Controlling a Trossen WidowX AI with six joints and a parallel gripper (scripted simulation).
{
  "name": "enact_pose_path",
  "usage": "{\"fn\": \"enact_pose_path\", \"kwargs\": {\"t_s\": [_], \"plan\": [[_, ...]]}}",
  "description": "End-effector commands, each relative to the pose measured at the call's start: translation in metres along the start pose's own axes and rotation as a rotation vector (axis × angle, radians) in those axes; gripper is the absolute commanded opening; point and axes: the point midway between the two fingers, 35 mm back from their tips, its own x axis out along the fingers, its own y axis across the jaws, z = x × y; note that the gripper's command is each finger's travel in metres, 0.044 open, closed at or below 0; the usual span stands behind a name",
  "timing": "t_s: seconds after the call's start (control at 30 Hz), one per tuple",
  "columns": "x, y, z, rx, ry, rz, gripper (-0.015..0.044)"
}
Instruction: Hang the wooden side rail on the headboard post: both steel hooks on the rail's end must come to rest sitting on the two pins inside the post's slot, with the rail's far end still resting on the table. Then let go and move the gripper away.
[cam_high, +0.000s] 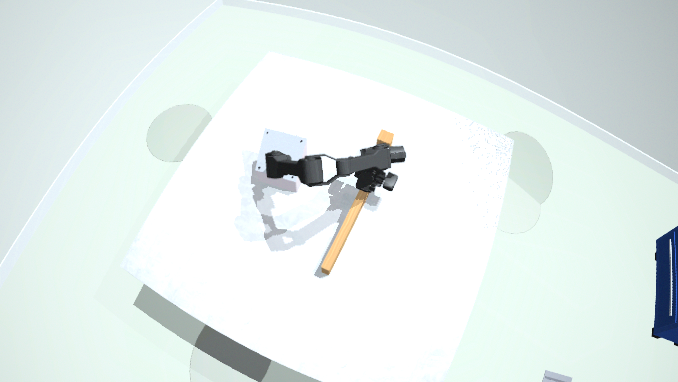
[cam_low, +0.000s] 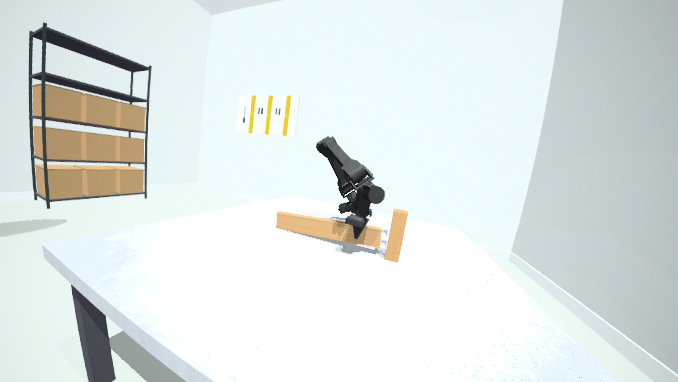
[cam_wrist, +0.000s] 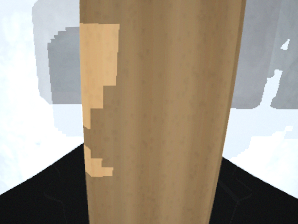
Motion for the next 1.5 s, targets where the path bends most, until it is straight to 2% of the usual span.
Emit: {"fn": "enact_pose_path", "kwargs": {"t_s": [0.0,1.47], "plan": [[-0.0045,0.0002,-0.0046,-0.005,0.008,0.011,0.0],[-0.0046,0.0004,-0.0089,-0.005,0.008,0.011,0.0]]}}
